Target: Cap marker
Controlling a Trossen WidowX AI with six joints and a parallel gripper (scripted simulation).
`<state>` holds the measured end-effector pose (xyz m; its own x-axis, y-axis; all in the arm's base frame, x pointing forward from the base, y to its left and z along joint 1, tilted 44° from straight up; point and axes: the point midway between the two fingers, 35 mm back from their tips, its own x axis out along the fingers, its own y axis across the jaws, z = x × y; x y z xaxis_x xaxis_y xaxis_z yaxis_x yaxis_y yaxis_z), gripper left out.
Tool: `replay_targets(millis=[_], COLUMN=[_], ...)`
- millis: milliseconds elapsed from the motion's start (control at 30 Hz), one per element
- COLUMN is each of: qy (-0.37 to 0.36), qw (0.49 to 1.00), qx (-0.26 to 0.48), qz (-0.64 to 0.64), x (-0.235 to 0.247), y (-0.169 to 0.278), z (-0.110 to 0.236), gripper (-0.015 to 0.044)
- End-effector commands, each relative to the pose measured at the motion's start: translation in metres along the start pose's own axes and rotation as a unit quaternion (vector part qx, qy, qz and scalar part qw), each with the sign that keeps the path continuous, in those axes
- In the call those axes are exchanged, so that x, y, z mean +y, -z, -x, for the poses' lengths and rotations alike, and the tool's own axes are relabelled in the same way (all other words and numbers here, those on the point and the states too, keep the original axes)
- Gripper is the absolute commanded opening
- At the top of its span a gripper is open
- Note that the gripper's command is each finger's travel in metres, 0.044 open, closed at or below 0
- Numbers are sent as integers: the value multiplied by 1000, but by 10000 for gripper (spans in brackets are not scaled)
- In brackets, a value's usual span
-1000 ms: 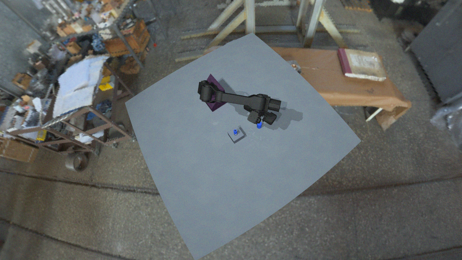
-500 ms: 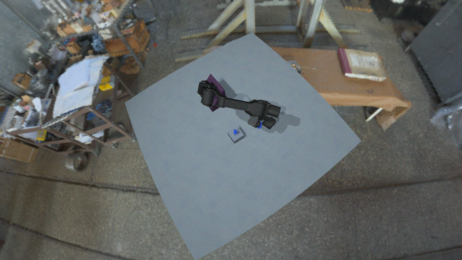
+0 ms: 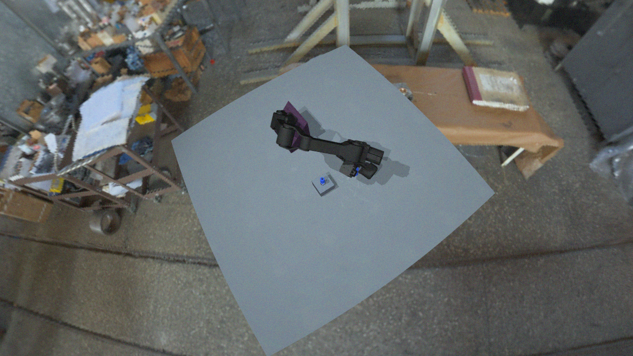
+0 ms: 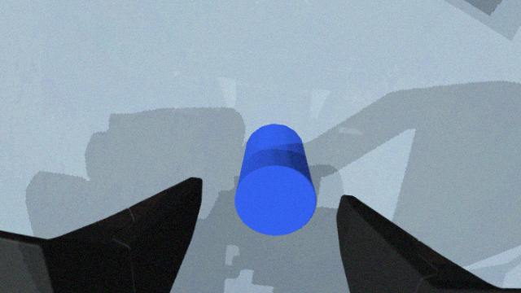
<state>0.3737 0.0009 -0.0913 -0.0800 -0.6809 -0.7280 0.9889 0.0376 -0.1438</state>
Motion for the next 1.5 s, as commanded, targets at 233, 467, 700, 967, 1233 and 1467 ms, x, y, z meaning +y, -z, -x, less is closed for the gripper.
replay_targets(millis=[233,467,700,967,1233,1467], qy=[0,0,1,1,0,0], qw=[1000,1000,1000,1000,1000,1000], qx=[-2,-3,-3,-3,-3,-2], qz=[3,3,3,3,3,3], x=[-1,-1,-2,-2,-1,-1], y=[0,0,0,0,0,1], z=[-18,-29,-36,-36,-27,-2], gripper=[249,249,223,111,0,0])
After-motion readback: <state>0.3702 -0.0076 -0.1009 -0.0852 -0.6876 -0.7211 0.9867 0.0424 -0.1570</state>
